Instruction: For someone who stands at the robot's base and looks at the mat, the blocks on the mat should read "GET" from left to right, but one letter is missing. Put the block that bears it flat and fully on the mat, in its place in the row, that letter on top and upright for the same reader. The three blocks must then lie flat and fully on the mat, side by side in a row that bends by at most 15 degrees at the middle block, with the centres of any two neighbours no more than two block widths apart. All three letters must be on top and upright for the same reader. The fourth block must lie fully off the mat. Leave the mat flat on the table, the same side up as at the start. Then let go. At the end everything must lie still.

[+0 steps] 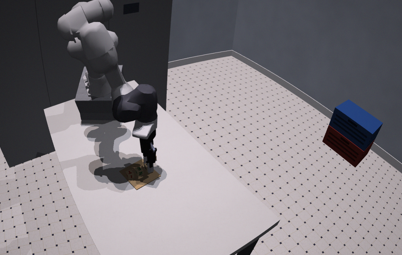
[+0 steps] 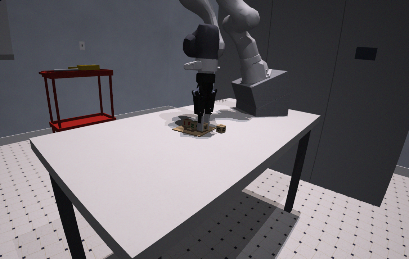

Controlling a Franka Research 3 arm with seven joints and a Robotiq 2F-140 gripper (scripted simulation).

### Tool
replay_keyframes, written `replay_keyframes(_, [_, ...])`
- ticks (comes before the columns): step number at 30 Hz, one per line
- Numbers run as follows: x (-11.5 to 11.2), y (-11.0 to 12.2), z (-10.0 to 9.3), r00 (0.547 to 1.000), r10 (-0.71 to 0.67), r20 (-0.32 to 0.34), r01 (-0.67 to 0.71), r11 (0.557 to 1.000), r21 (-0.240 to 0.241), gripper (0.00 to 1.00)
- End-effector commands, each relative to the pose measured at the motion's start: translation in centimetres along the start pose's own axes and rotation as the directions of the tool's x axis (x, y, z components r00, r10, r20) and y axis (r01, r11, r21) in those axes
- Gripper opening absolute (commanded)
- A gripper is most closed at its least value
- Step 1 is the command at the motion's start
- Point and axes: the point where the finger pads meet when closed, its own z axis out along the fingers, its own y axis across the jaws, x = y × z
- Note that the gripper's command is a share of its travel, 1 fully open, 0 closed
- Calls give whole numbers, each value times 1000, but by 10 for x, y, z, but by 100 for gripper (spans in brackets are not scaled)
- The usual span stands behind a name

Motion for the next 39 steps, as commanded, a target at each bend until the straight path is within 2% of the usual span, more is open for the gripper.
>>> replay_keyframes(1, [1,0,1,1000,7,-2,-7,1000,-2,16])
replay_keyframes(39, [1,0,6,1000,7,-2,-7,1000,-2,16])
